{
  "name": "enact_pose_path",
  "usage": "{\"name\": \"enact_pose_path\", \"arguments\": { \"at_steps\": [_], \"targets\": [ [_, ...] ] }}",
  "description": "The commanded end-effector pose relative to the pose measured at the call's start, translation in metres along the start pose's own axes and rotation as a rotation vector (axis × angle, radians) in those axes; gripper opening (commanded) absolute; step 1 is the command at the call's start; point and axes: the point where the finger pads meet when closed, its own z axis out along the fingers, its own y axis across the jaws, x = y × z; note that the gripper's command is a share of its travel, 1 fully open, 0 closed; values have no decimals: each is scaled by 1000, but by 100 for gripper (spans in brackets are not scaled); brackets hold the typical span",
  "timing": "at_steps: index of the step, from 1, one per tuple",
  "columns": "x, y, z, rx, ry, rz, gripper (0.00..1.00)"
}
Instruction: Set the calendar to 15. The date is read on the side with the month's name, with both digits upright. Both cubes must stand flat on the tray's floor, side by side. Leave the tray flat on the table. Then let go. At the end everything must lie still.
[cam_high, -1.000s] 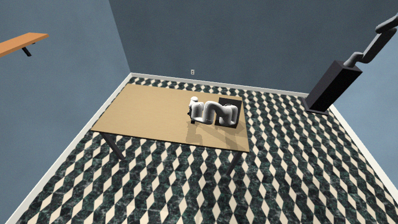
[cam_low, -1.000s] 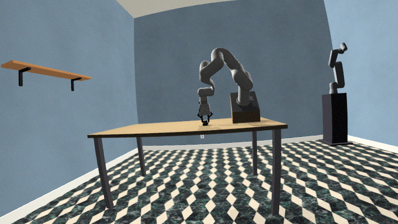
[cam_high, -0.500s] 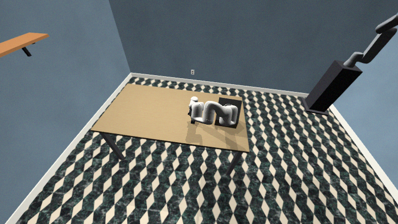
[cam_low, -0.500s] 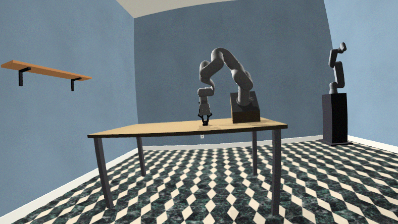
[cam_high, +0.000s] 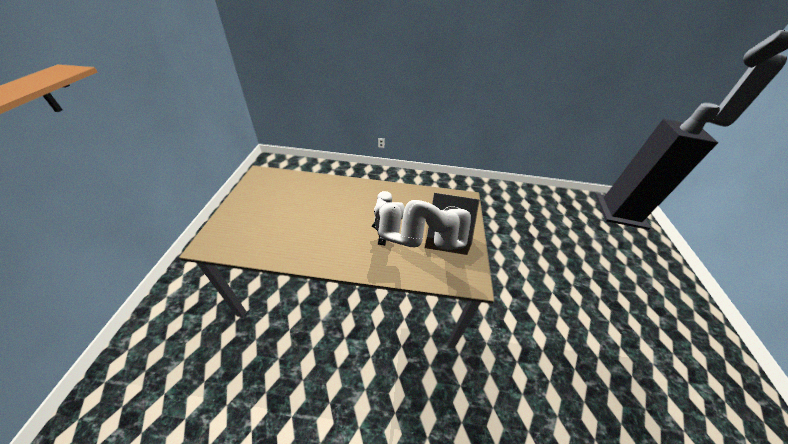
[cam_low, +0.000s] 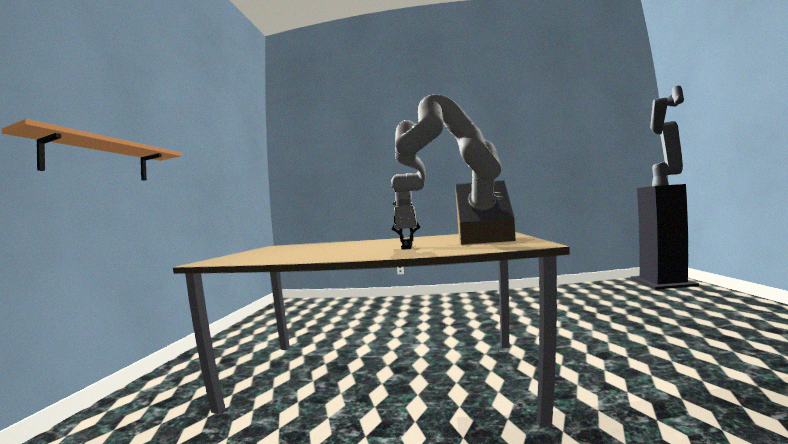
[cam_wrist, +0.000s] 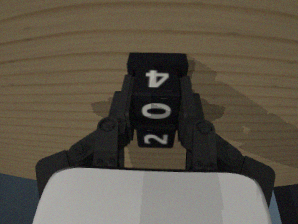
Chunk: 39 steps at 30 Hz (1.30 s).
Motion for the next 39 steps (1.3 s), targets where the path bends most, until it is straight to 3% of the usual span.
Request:
{"name": "enact_pose_path", "arguments": {
  "at_steps": [1,13,21,23,30,39],
  "targets": [
    [0,-1,-1,2,1,-1,29],
    [0,-1,-4,2,1,-1,29],
    [0,-1,-50,2,1,-1,29],
    [0,-1,-50,2,1,-1,29],
    [0,-1,-94,2,1,-1,29],
    [0,-1,-101,2,1,-1,29]
  ]
}}
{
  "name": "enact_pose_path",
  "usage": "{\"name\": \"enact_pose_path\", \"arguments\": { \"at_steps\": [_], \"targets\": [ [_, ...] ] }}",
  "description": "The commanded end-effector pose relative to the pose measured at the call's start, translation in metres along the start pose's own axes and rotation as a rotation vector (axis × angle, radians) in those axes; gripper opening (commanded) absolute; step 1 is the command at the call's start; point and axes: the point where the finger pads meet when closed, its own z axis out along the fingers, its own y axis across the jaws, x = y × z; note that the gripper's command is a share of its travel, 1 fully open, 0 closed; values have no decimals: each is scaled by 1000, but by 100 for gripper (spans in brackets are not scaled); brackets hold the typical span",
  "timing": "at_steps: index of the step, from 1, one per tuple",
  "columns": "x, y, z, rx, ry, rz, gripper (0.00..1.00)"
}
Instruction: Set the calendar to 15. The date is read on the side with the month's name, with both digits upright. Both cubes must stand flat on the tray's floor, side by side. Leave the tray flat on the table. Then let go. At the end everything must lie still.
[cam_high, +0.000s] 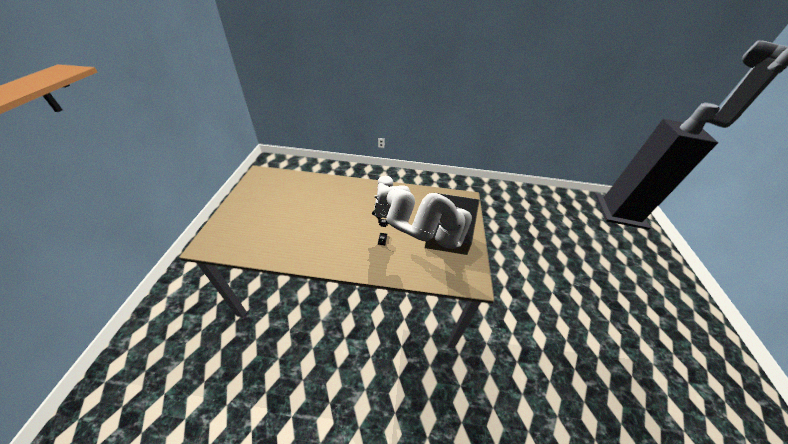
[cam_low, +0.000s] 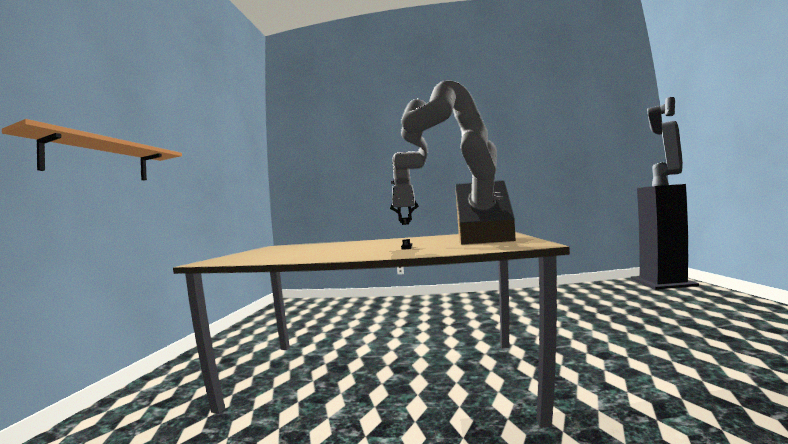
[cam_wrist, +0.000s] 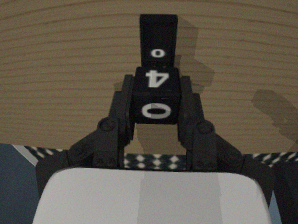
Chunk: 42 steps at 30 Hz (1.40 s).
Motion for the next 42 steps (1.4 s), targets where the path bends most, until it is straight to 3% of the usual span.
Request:
{"name": "enact_pose_path", "arguments": {
  "at_steps": [1,18,42],
  "targets": [
    [0,-1,-4,1,0,-1,29],
    [0,-1,-4,1,0,120,29],
    [0,0,-4,1,-1,809,29]
  ]
}}
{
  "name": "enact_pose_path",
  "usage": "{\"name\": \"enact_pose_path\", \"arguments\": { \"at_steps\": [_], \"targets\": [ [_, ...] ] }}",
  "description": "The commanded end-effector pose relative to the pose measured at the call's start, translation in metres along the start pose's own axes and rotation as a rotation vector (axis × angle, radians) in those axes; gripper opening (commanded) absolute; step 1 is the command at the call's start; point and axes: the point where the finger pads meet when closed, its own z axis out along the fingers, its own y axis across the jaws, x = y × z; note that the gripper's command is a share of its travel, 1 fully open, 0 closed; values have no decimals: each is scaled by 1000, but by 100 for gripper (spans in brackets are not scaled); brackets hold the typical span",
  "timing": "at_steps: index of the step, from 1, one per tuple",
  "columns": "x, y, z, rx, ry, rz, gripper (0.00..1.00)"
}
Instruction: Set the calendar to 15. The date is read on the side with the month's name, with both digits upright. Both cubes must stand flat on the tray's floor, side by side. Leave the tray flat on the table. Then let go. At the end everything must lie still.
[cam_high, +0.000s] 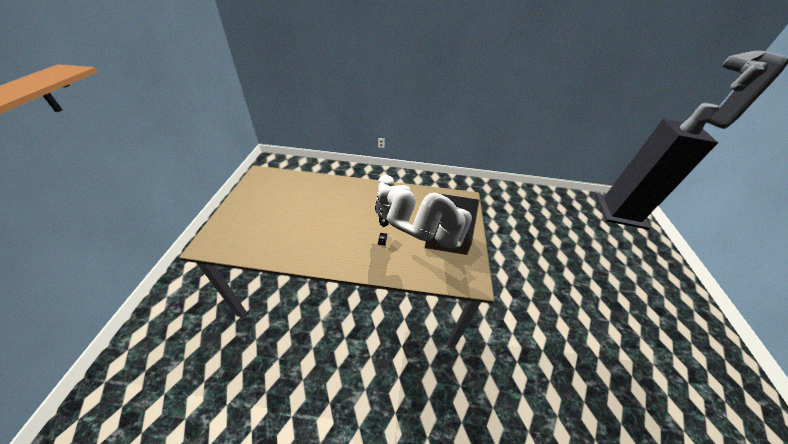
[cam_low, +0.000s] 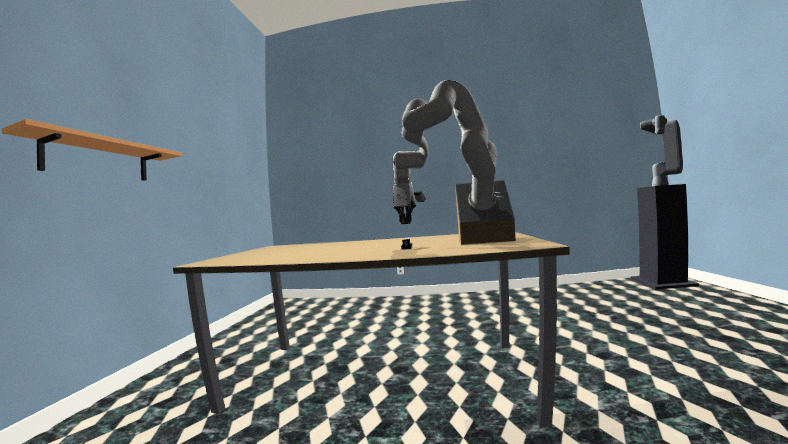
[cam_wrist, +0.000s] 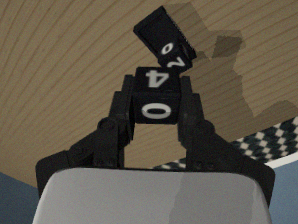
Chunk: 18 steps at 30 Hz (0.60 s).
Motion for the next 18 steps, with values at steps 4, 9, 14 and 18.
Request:
{"name": "enact_pose_path", "arguments": {
  "at_steps": [4,9,14,18],
  "targets": [
    [0,-1,-1,-1,9,256,29],
    [0,-1,-1,0,9,369,29],
    [0,-1,-1,0,9,519,29],
    [0,-1,-1,1,9,631,29]
  ]
}}
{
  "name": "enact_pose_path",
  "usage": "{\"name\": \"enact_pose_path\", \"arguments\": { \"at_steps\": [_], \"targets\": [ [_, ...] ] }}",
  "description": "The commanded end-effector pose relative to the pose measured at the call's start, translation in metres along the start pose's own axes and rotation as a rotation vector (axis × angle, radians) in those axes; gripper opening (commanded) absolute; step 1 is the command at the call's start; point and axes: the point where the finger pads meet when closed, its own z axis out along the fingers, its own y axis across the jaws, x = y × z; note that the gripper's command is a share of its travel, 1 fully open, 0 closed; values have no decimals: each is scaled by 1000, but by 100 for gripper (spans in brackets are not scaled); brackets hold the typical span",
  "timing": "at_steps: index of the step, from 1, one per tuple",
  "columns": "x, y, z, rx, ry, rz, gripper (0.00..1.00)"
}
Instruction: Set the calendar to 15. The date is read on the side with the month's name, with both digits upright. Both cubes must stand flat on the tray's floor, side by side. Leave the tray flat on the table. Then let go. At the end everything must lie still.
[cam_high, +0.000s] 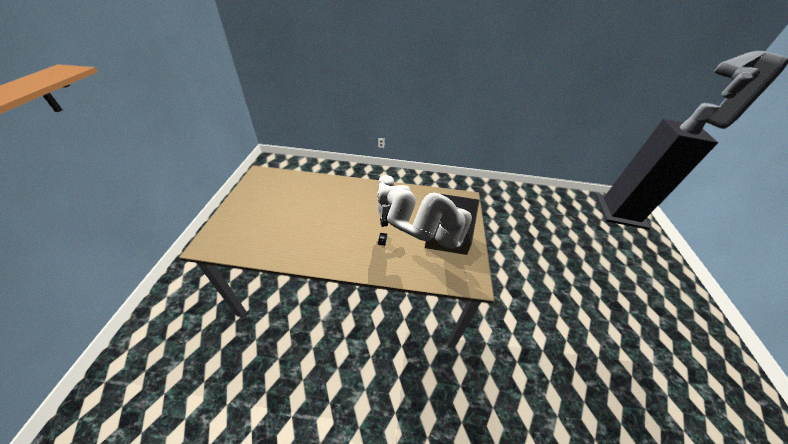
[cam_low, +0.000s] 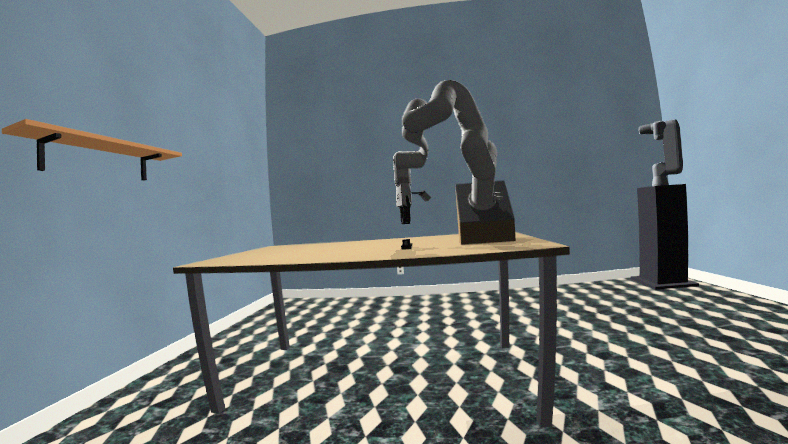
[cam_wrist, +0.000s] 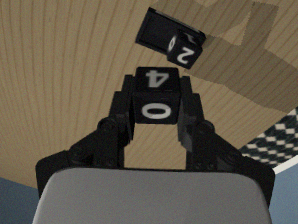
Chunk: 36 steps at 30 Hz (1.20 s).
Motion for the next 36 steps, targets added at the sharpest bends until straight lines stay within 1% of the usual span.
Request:
{"name": "enact_pose_path", "arguments": {
  "at_steps": [1,6,9,10,11,14,24,26,28,36],
  "targets": [
    [-1,-1,-1,3,9,167,29],
    [-1,0,-1,4,9,315,29],
    [-1,0,-1,4,9,334,29],
    [-1,0,-1,4,9,418,29],
    [-1,0,-1,4,9,447,29],
    [-1,0,-1,5,8,503,29],
    [0,0,-1,6,8,798,29],
    [0,0,-1,6,8,798,29],
    [0,0,-1,6,7,904,29],
    [0,0,-1,7,7,1114,29]
  ]
}}
